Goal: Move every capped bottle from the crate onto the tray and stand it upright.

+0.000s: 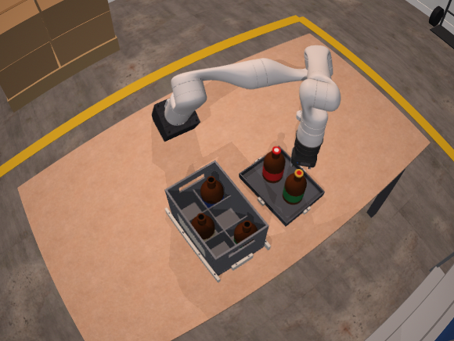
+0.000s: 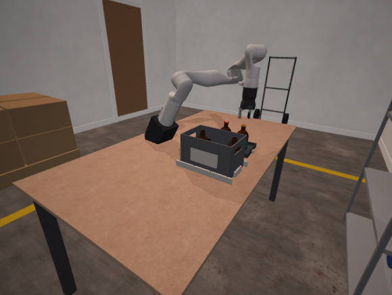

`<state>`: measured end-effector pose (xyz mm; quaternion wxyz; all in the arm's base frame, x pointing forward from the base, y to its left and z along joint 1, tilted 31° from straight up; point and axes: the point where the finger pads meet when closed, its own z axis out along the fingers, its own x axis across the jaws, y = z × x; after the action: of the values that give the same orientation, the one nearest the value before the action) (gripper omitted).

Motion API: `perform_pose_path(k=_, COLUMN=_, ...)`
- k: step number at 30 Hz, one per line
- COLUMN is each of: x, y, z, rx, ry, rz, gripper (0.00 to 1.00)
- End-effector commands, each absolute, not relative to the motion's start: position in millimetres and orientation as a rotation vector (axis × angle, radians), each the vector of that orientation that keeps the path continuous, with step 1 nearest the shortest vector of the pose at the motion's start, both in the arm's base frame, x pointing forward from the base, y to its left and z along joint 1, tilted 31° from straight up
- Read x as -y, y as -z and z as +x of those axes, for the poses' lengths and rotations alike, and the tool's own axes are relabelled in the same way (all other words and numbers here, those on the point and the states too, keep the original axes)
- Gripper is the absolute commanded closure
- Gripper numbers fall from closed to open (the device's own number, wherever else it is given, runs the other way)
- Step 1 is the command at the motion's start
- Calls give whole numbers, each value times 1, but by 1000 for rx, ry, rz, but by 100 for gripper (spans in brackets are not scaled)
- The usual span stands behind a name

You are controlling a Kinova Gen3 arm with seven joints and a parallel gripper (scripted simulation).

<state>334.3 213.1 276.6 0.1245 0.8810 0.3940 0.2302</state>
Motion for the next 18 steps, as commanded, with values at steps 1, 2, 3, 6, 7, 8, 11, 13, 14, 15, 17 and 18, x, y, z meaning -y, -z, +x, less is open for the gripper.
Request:
perform_pose_path(k=1, x=-215, y=-287, z=330, rx=-1155, ry=-684, rz=2567, gripper=0)
perform_pose_path(k=2, x=-215, y=-290, z=329, rx=-1155, ry=-684, rz=2567, gripper=0)
perform_pose_path(k=3, x=-215, y=-293, z=327, rx=-1155, ry=-684, rz=2567, gripper=0)
perform_pose_path(k=6, x=-216, y=-301, z=322, rx=-1155, ry=-684, rz=2567, gripper=0)
perform_pose_path(k=7, x=-216, y=-304, z=320, rx=-1155, ry=-684, rz=2567, gripper=0)
perform_pose_path(k=8, x=-216, y=-307, z=318, rx=-1155, ry=-684, rz=2567, gripper=0)
perform_pose_path(k=11, x=-216, y=-313, z=315, rx=-1155, ry=-684, rz=2567, gripper=0)
perform_pose_path(k=13, x=-215, y=-311, z=315, rx=-1150, ry=-676, rz=2565, gripper=0)
perform_pose_path(k=14, x=-215, y=-313, z=314, rx=-1150, ry=-677, rz=2565, gripper=0)
perform_pose_path(k=15, x=-215, y=-315, z=313, rx=-1151, ry=-677, rz=2565, gripper=0)
perform_pose_path(k=17, x=-216, y=-319, z=311, rx=-1151, ry=-678, rz=2566, gripper=0)
perform_pose_path(k=18, x=-216, y=-321, z=310, rx=-1152, ry=-679, rz=2566, gripper=0)
